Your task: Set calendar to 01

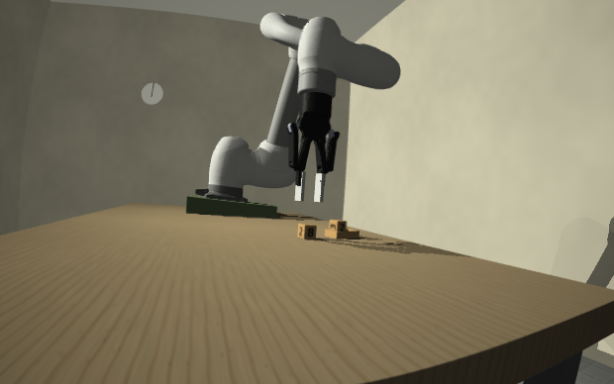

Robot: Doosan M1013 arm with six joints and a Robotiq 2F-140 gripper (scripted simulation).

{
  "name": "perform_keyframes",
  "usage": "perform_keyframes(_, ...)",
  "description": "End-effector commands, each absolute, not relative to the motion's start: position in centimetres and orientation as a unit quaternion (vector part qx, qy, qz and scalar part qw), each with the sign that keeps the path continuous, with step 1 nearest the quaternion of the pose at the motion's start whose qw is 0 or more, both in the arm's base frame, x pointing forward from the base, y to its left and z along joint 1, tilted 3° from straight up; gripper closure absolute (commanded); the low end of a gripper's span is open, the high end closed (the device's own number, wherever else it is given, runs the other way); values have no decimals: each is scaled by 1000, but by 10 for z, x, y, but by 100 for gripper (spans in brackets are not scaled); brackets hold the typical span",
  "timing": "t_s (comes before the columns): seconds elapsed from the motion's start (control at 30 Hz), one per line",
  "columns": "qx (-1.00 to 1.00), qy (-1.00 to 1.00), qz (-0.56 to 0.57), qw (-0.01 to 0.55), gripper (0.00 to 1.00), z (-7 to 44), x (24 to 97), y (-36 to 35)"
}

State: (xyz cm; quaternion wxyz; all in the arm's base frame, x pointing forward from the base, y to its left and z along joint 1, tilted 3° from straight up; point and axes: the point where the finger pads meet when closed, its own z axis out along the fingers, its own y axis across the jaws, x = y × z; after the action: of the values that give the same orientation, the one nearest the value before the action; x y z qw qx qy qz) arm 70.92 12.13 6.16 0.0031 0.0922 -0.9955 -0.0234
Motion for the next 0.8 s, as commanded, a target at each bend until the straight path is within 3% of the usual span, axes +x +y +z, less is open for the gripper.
perform_keyframes(0.0, 92, -995, -23, 3, 64, 58, 709, 122)
perform_keyframes(0.77, 92, -995, -23, 3, 64, 30, 709, 123)
